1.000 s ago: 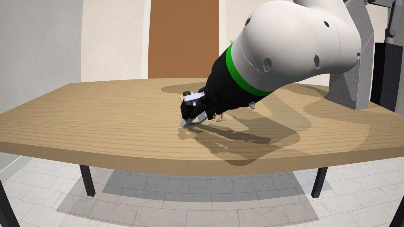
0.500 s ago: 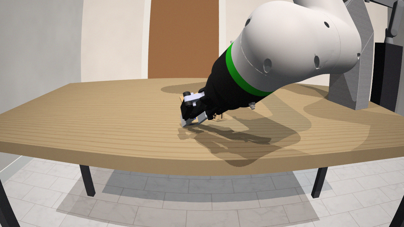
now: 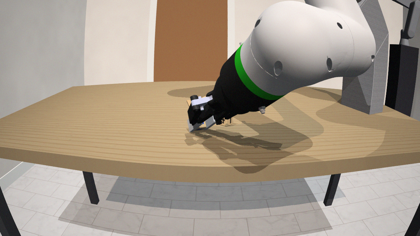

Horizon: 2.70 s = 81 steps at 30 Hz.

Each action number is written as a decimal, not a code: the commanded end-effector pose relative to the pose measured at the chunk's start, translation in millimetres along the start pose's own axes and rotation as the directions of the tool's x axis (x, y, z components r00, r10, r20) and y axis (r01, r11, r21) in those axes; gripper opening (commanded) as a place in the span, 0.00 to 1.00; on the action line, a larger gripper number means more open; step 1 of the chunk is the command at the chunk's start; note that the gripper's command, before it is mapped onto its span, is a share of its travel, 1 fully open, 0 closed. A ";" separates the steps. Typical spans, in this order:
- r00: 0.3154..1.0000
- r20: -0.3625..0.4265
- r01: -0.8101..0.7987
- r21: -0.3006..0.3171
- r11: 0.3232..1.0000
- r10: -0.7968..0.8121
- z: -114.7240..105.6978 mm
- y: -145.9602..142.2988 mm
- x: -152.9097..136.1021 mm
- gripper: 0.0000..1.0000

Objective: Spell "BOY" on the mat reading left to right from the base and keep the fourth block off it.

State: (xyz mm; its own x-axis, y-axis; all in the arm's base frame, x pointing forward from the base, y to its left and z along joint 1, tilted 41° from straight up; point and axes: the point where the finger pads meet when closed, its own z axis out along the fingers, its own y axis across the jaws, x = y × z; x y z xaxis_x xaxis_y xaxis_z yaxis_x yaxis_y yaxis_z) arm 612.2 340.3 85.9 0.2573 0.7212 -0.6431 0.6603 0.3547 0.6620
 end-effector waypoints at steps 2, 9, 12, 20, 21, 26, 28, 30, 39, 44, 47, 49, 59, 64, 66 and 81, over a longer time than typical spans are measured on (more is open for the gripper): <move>1.000 0.000 0.000 0.000 1.000 0.000 -0.1 0.1 0.0 0.13; 1.000 0.000 0.000 0.000 1.000 0.000 -0.1 0.1 0.0 0.15; 1.000 0.000 0.000 0.000 1.000 0.000 -0.1 0.1 0.0 0.18; 1.000 0.000 0.000 0.000 1.000 0.000 -0.1 0.1 0.0 0.25; 1.000 0.000 0.000 0.000 1.000 0.000 -0.1 0.1 0.0 0.25; 1.000 0.000 0.000 0.000 1.000 0.000 -0.1 0.1 0.0 0.25; 1.000 0.000 0.000 0.000 1.000 0.000 -0.1 0.1 0.0 0.25; 1.000 0.000 0.000 0.000 1.000 0.000 -0.1 0.1 0.0 0.25; 1.000 0.000 0.000 0.000 1.000 0.000 -0.1 0.1 0.0 0.25; 1.000 0.000 0.000 0.000 1.000 0.000 -0.1 0.1 0.0 0.25; 1.000 0.000 0.000 0.000 1.000 0.000 -0.1 0.1 0.0 0.25; 1.000 0.000 0.000 0.000 1.000 0.000 -0.1 0.1 0.0 0.25; 1.000 0.000 0.000 0.000 1.000 0.000 -0.1 0.1 0.0 0.25; 1.000 0.000 0.000 0.000 1.000 0.000 -0.1 0.1 0.0 0.25; 1.000 0.000 0.000 0.000 1.000 0.000 -0.2 0.1 -0.2 0.25; 1.000 0.000 0.000 0.000 1.000 0.000 -19.2 0.1 -30.6 0.25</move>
State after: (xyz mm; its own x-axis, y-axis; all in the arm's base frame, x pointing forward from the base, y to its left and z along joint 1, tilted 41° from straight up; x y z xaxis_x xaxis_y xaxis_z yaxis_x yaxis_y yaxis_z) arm 595.9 332.1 106.6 0.2575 0.7212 -0.6432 0.6603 0.3546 0.6620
